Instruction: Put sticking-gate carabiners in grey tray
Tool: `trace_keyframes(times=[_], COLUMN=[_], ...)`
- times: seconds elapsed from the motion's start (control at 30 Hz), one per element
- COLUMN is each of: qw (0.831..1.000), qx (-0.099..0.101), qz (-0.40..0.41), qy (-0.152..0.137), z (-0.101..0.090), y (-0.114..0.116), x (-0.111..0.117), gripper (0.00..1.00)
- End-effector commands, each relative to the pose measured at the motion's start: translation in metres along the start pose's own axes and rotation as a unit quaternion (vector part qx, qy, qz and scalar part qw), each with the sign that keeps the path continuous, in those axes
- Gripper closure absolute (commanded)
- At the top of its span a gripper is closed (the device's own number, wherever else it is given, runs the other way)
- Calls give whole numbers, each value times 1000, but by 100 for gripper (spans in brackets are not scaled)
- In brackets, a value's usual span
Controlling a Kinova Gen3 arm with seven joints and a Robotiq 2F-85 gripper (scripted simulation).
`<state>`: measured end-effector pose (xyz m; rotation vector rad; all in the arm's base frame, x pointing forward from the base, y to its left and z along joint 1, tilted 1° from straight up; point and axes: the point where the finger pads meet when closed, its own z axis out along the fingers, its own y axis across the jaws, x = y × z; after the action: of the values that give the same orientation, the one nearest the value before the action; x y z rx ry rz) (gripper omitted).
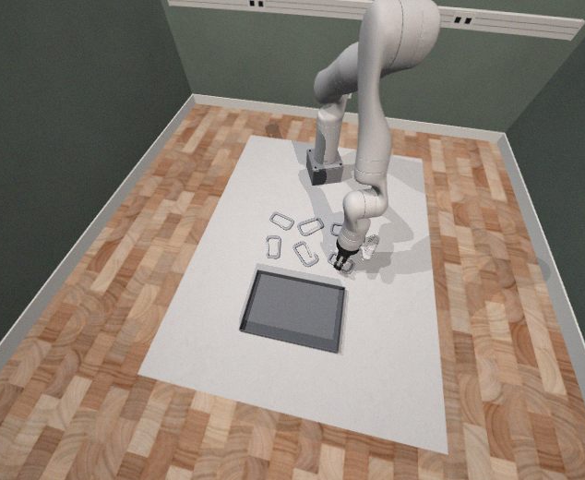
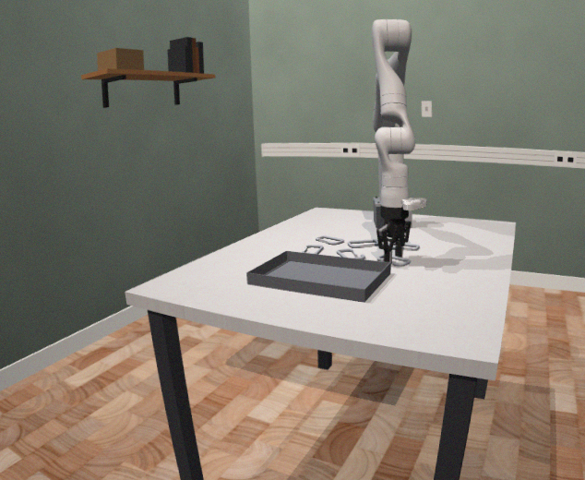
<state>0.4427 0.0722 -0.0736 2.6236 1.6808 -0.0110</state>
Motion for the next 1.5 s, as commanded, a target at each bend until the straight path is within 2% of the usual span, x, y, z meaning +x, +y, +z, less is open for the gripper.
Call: trace_keyframes(times=[0.0,1.47], qw=[1000,1000], qx=[-1,-1], qz=[0,0], qy=[0,1], z=[-1,-1], y=[1,1], x=[0,0], gripper=[43,45])
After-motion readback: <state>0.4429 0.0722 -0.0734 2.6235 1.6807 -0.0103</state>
